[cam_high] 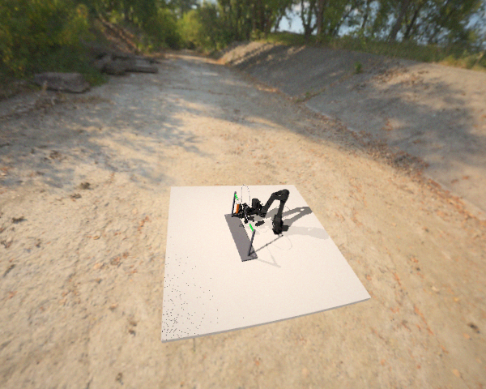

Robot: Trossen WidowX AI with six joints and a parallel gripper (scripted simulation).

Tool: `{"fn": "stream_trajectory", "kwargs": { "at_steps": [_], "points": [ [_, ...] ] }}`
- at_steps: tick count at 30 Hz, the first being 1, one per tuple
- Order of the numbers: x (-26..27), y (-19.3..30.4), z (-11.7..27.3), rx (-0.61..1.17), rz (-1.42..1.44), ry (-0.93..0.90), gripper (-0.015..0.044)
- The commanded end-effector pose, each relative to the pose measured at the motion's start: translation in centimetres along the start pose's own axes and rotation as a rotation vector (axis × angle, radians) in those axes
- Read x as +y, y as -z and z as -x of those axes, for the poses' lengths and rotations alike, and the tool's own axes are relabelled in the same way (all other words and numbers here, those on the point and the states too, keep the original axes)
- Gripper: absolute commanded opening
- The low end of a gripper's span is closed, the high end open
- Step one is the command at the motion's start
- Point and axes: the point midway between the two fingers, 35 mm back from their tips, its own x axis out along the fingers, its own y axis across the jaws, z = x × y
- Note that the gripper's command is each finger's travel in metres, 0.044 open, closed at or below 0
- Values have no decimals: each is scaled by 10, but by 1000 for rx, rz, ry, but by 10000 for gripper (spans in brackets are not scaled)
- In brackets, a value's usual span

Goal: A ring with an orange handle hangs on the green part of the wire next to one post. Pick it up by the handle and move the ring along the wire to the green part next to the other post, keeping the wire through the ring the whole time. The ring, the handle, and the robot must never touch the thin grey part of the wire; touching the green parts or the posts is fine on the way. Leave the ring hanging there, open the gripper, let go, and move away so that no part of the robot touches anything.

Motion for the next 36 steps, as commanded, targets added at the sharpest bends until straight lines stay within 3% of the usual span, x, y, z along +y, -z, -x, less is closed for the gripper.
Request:
{"fn": "stream_trajectory", "kwargs": {
  "at_steps": [1, 17, 36],
  "points": [
    [9, 1, 1, 0, -37, -1, -150],
    [51, -5, 1, 1, -267, -20, -150],
    [96, -26, 18, 134, -565, -85, -150]
  ]
}}
